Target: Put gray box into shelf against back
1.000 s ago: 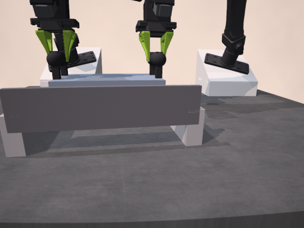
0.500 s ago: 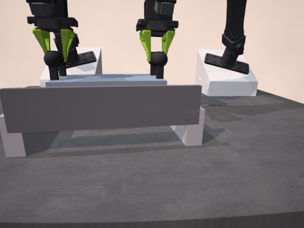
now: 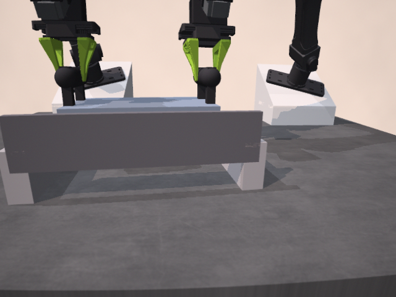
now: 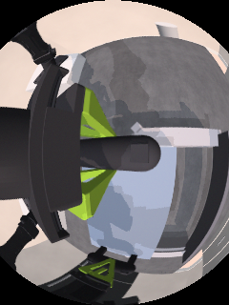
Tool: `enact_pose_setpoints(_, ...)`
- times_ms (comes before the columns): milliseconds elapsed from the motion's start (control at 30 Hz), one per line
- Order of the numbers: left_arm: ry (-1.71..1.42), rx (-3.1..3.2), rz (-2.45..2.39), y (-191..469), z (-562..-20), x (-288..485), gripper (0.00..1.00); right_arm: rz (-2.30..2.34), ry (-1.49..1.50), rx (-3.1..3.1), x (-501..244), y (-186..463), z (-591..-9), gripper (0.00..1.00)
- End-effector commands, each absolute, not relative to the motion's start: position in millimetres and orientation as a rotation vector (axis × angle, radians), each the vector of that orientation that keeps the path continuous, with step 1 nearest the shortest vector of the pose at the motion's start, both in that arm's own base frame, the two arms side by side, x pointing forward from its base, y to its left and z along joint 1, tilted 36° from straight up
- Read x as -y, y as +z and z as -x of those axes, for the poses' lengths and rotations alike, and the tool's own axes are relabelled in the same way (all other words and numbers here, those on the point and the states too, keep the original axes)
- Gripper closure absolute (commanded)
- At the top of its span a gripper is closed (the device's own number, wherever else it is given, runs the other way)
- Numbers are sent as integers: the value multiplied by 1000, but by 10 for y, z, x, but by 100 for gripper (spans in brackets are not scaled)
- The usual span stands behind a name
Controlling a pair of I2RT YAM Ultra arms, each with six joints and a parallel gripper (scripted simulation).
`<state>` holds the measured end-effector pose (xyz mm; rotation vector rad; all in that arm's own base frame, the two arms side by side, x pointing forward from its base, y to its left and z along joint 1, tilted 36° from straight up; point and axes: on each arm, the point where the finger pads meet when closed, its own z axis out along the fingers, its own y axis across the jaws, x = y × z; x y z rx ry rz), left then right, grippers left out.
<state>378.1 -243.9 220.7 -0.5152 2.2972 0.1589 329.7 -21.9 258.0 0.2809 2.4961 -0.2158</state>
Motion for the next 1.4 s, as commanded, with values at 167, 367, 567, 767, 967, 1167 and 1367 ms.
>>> enact_pose_setpoints(167, 57, -2243, 490, 2659, -3782, 2557, 84, -276, -247, -2438, 299, 2882, -3334, 84)
enact_pose_setpoints(367, 54, -2241, 491, 2700, -3834, 2536, 84, -290, -250, -2416, 346, 2977, -3353, 84)
enact_pose_setpoints(567, 56, -2244, 488, 2748, -3883, 2500, 84, -278, -244, -2428, 322, 2988, -3439, 84)
enact_pose_setpoints(767, 58, -2244, 486, 2772, -3920, 2495, 84, -283, -251, -2447, 354, 2964, -3515, 84)
enact_pose_setpoints(967, 37, -2225, 497, 2879, -3960, 2456, 84, -285, -234, -2402, 348, 3134, -3488, 84)
enact_pose_setpoints(1167, 47, -2232, 493, 2888, -3977, 2430, 84, -258, -222, -2409, 270, 3112, -3604, 84)
enact_pose_setpoints(1367, 45, -2234, 491, 2863, -4024, 2463, 84, -276, -249, -2454, 346, 3023, -3623, 84)
